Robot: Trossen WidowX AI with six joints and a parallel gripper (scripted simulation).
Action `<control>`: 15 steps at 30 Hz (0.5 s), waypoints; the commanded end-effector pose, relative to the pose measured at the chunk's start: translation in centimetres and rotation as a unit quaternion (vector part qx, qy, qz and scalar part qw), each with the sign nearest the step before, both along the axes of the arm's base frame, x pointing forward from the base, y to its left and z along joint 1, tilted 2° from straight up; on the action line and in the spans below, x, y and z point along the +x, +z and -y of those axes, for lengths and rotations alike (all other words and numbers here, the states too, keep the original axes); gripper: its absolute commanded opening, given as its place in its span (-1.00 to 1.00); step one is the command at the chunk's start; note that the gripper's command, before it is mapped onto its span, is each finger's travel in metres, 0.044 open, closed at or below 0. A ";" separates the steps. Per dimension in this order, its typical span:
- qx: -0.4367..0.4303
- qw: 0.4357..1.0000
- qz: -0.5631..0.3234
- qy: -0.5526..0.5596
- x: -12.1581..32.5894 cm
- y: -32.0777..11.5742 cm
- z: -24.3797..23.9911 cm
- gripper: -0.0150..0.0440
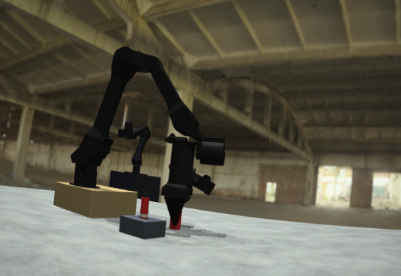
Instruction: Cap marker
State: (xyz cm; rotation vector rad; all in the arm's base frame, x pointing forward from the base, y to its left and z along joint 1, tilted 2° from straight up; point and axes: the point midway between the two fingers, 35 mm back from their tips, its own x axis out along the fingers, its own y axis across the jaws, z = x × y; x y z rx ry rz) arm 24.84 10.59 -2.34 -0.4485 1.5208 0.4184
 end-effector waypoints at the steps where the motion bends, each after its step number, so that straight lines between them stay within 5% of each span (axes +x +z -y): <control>1: 0.001 1.000 -0.001 0.003 0.0 0.1 0.0 -0.42; 15: 0.001 1.000 -0.001 0.003 0.1 4.5 -0.1 -0.49</control>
